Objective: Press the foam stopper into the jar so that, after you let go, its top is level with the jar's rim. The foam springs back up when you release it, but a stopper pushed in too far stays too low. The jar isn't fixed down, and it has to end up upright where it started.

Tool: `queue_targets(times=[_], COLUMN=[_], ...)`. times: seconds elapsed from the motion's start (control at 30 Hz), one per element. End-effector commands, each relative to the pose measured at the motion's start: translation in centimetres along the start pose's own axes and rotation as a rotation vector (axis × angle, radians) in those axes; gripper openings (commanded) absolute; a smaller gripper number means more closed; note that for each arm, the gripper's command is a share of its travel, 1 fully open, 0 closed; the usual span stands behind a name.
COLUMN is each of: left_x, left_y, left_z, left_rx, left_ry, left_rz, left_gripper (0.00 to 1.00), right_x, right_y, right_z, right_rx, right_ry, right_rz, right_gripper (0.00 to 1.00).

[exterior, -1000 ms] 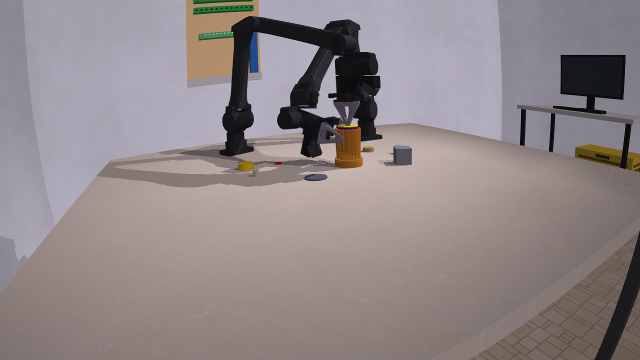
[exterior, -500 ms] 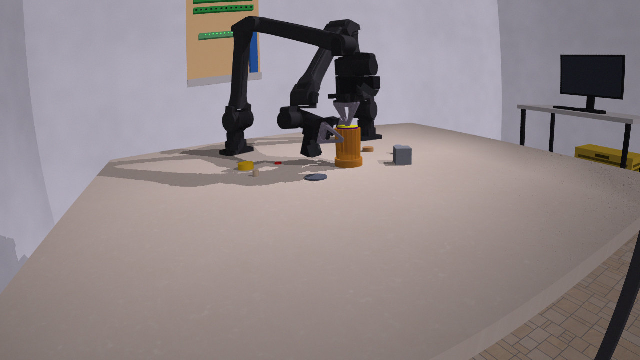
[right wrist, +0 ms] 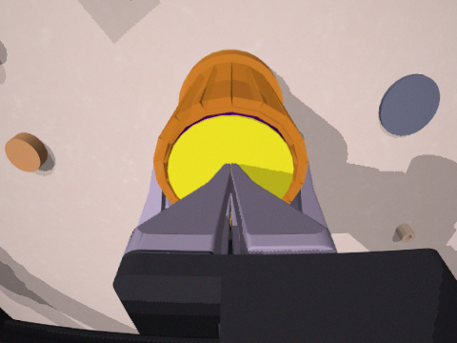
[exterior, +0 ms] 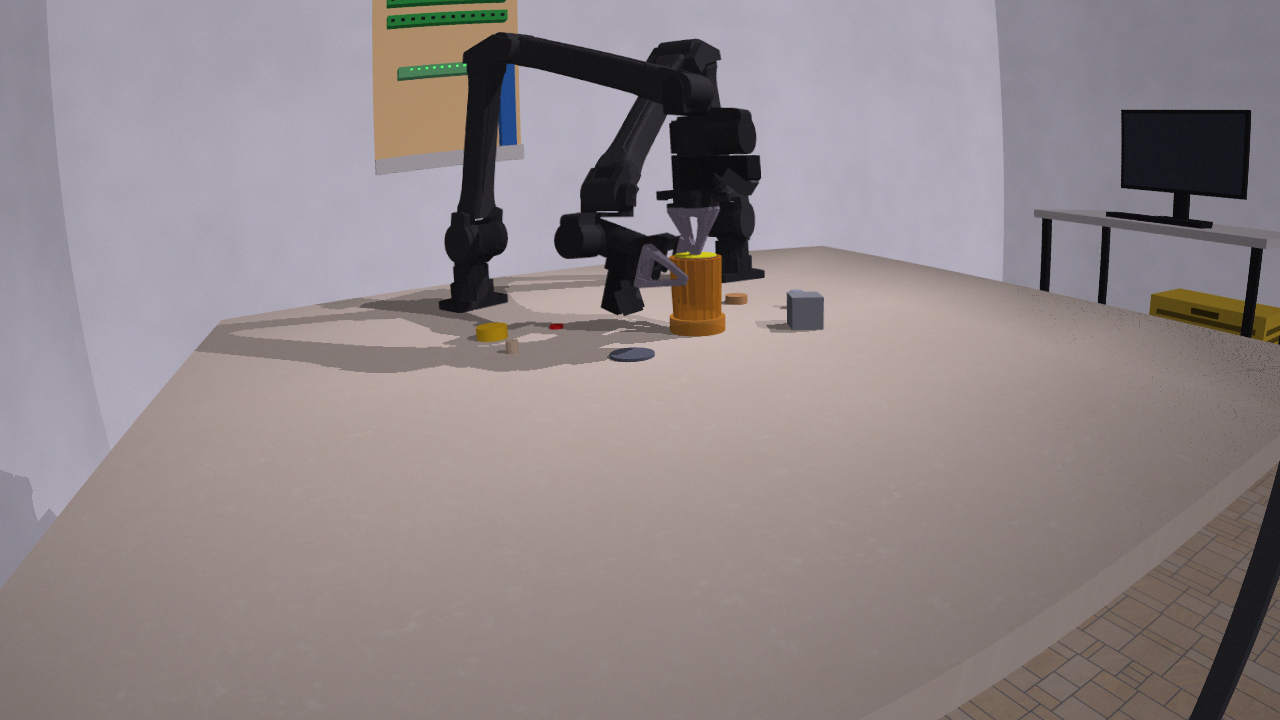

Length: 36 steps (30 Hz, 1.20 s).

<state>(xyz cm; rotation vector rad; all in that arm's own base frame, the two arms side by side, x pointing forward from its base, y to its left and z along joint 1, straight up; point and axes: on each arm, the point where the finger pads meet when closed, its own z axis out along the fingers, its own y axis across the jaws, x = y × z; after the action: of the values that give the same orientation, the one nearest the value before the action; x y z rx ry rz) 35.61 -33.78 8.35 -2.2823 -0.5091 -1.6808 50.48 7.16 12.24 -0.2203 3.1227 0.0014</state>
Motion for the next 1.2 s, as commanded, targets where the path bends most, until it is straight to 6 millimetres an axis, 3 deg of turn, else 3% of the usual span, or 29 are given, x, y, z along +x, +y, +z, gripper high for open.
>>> queue_targets(times=[0.0, 0.87, 0.97, 1.0, 1.07, 1.13, 1.17], left_x=[1.4, 1.4, 1.4, 1.4, 1.4, 1.4, 1.4], left_y=[0.1, 0.1, 0.1, 0.1, 0.1, 0.1, 0.1], left_z=[-0.2, -0.2, -0.2, -0.2, -0.2, -0.2, -0.2], left_rx=[0.000, 0.000, 0.000, 0.000, 0.000, 0.000, 0.000], left_ry=[0.005, 0.005, 0.005, 0.005, 0.005, 0.005, 0.005], left_rz=[-0.023, -0.023, -0.023, -0.023, -0.023, -0.023, -0.023], left_gripper=[0.64, 0.64, 0.64, 0.64, 0.64, 0.64, 0.64], right_x=[0.0, 0.2, 0.1, -1.7, -1.7, 0.9, -0.4], right_y=[-0.7, -0.7, -0.7, -0.7, -0.7, -0.7, -0.7], right_z=[2.8, 4.5, 2.6, 0.9, 0.9, 2.8, 1.5], right_rx=[0.002, 0.001, 0.001, 0.002, 0.002, 0.001, 0.002], right_ry=[0.034, 0.050, 0.054, 0.009, 0.009, 0.077, 0.043], right_rz=[-0.003, -0.003, -0.003, -0.003, -0.003, -0.002, -0.002], right_gripper=[0.00, 0.00, 0.00, 0.00, 0.00, 0.00, 0.00])
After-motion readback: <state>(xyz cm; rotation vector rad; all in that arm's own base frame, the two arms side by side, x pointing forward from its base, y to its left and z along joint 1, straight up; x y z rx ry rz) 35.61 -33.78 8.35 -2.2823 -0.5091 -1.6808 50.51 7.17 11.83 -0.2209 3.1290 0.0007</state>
